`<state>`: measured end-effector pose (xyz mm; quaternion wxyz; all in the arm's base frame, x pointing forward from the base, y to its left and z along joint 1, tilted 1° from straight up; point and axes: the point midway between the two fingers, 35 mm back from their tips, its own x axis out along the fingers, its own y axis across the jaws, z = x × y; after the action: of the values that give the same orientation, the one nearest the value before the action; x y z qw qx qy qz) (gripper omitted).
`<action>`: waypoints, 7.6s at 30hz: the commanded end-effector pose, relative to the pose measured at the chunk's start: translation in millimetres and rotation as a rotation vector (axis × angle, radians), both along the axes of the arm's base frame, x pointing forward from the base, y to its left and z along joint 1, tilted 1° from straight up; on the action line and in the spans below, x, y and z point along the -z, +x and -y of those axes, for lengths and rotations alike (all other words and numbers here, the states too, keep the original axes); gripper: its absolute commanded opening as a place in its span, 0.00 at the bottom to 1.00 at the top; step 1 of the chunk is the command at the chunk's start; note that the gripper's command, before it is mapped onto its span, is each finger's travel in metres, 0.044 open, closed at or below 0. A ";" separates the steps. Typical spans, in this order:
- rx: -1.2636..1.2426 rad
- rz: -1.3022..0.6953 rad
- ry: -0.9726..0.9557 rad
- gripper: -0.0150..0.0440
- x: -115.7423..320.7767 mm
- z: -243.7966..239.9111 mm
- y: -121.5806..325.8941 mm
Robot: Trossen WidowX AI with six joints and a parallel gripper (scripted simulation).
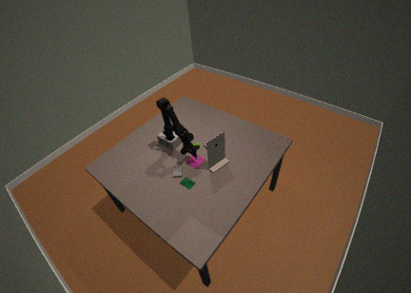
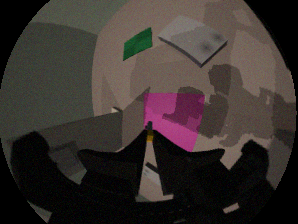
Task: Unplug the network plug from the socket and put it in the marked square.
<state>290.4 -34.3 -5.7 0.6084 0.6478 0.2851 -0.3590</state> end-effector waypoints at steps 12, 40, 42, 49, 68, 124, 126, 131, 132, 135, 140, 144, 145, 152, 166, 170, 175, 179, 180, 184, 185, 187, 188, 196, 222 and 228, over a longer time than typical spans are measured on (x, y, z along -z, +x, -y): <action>-0.004 -0.012 0.003 0.25 18.0 -1.2 -4.0; -0.003 -0.012 0.003 0.25 33.9 -0.6 -4.2; -0.003 -0.012 0.003 0.25 34.5 -0.4 -4.2; 0.001 -0.008 0.001 0.25 33.3 0.1 -4.0; 0.001 -0.009 0.001 0.52 30.0 -0.3 -5.9; -0.002 -0.011 0.003 0.52 -12.4 -2.1 -14.4; -0.003 -0.011 0.003 0.52 -14.6 -2.0 -14.3; -0.003 -0.011 0.003 0.52 -20.3 -2.0 -14.2; -0.003 -0.011 0.003 0.52 -21.5 -2.0 -14.2; -0.003 -0.011 0.003 0.52 -24.9 -2.1 -14.3; -0.003 -0.011 0.003 0.52 -30.7 -2.1 -14.7; -0.003 -0.011 0.003 0.52 -35.4 -2.2 -15.2; -0.003 -0.011 0.003 0.52 -36.6 -2.2 -15.3; -0.003 -0.011 0.003 0.52 -44.8 -2.3 -16.6; -0.003 -0.011 0.003 0.52 -61.5 -2.8 -20.6; -0.003 -0.011 0.003 0.52 -66.3 -3.0 -22.1; -0.003 -0.012 0.003 0.52 -72.3 -3.3 -24.2; -0.001 -0.019 0.002 0.52 -71.6 -2.7 -23.5; -0.001 -0.019 0.002 0.52 -74.9 -2.7 -22.7; -0.001 -0.018 0.002 0.52 -88.2 -2.3 -20.1; -0.001 -0.017 0.002 0.52 -91.5 -2.3 -19.6; -0.002 -0.017 0.002 0.52 -98.3 -2.2 -18.7; -0.002 -0.017 0.002 0.52 -101.7 -2.1 -18.3; -0.002 -0.014 0.003 0.52 -129.3 -2.1 -17.5; -0.003 -0.012 0.003 0.96 -176.2 -2.9 -24.4; -0.003 -0.012 0.003 1.00 -176.2 -2.9 -24.4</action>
<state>266.2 -31.8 170.1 0.6062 0.6462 0.2886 -0.3628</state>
